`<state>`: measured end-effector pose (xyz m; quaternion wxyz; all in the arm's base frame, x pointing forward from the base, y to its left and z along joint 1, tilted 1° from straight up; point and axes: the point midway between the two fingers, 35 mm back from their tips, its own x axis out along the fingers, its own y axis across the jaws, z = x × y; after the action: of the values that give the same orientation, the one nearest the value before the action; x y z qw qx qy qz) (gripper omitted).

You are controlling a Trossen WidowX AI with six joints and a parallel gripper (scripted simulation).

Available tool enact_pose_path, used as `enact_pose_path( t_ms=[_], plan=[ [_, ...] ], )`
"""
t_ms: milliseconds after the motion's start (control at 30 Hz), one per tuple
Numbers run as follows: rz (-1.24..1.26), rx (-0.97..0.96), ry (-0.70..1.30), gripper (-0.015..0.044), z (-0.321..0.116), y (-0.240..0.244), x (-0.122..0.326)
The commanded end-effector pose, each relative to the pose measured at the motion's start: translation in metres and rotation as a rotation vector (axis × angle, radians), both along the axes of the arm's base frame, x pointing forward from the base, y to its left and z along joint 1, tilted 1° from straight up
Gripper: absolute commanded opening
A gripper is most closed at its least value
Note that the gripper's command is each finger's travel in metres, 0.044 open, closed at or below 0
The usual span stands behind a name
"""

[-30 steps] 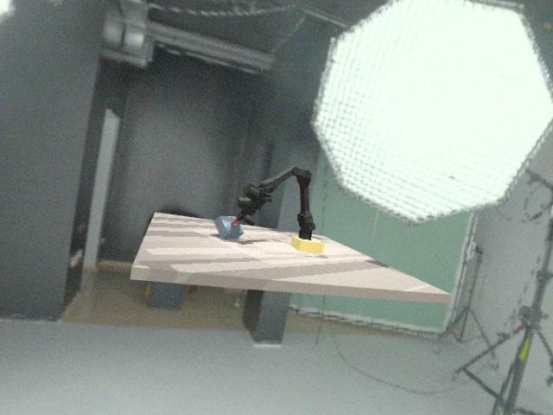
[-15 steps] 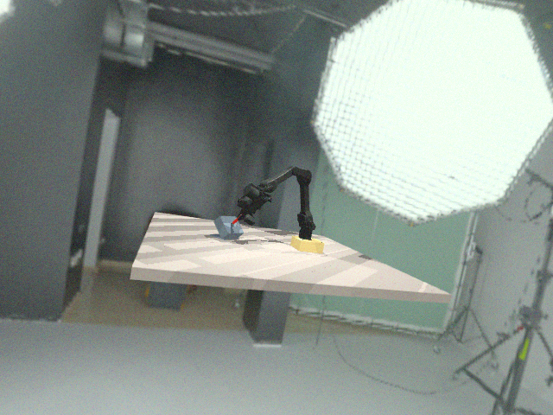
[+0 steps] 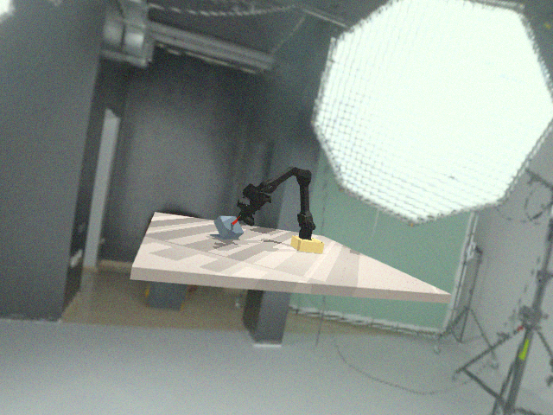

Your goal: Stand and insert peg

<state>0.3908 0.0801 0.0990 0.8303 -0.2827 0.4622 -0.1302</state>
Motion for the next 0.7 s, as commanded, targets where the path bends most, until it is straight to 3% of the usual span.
enact_pose_path(
  t_ms=[0,667],
  plan=[
    [0.003,-0.002,0.003,0.0000,-0.0024,-0.0009,0.0006],
    [0.003,-0.002,0.002,0.0000,-0.0112,-0.0063,0.0071]
  ],
)
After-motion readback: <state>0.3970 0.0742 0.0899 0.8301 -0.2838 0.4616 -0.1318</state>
